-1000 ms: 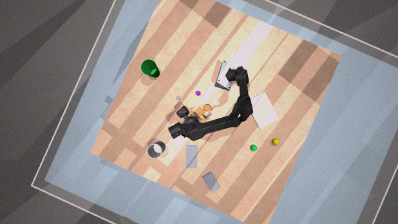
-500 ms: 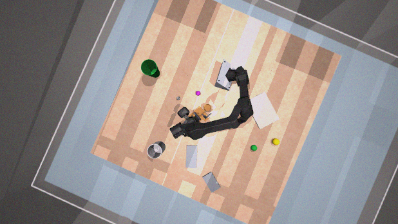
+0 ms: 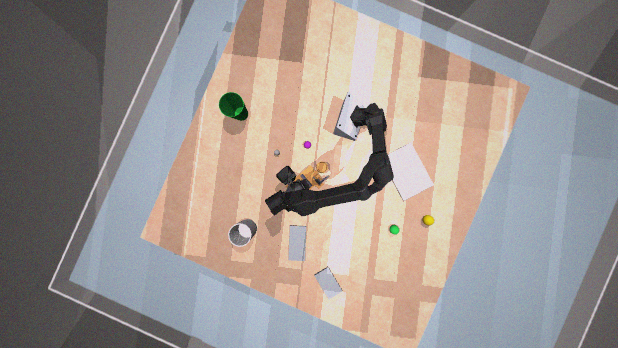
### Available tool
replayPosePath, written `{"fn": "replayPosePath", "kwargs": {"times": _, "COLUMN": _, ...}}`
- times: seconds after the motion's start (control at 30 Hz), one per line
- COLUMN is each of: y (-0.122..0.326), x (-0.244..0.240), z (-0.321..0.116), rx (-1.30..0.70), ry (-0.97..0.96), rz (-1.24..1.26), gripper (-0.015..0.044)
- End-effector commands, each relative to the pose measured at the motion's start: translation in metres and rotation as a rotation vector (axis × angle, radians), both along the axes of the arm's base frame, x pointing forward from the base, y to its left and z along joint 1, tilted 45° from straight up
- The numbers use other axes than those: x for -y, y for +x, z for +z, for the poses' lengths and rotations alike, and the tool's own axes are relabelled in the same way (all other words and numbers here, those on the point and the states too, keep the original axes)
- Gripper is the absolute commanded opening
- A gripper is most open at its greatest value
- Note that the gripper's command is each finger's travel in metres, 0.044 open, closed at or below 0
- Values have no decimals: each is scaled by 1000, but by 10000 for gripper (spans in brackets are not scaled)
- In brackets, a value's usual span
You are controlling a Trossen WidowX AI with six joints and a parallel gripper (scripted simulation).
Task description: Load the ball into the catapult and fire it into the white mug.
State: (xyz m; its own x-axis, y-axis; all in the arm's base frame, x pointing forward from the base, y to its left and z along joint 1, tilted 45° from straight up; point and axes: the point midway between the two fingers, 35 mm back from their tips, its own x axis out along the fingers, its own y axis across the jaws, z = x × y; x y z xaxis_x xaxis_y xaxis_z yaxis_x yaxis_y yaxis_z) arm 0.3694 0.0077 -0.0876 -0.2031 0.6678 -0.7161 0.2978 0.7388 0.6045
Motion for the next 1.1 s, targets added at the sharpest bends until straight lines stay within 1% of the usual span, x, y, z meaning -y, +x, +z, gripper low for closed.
{"fn": "replayPosePath", "kwargs": {"times": 0.0, "y": 0, "x": 1, "z": 0, "rx": 0, "ry": 0, "rz": 0, "gripper": 256}}
{"fn": "replayPosePath", "kwargs": {"times": 0.13, "y": 0, "x": 1, "z": 0, "rx": 0, "ry": 0, "rz": 0, "gripper": 151}}
{"fn": "replayPosePath", "kwargs": {"times": 0.33, "y": 0, "x": 1, "z": 0, "rx": 0, "ry": 0, "rz": 0, "gripper": 111}}
{"fn": "replayPosePath", "kwargs": {"times": 0.4, "y": 3, "x": 8, "z": 8, "rx": 0, "ry": 0, "rz": -1, "gripper": 59}}
{"fn": "replayPosePath", "kwargs": {"times": 0.47, "y": 8, "x": 27, "z": 28, "rx": 0, "ry": 0, "rz": -1, "gripper": 6}}
{"fn": "replayPosePath", "kwargs": {"times": 0.6, "y": 10, "x": 34, "z": 36, "rx": 0, "ry": 0, "rz": -1, "gripper": 0}}
{"fn": "replayPosePath", "kwargs": {"times": 1.07, "y": 7, "x": 22, "z": 21, "rx": -3, "ry": 1, "rz": -6, "gripper": 0}}
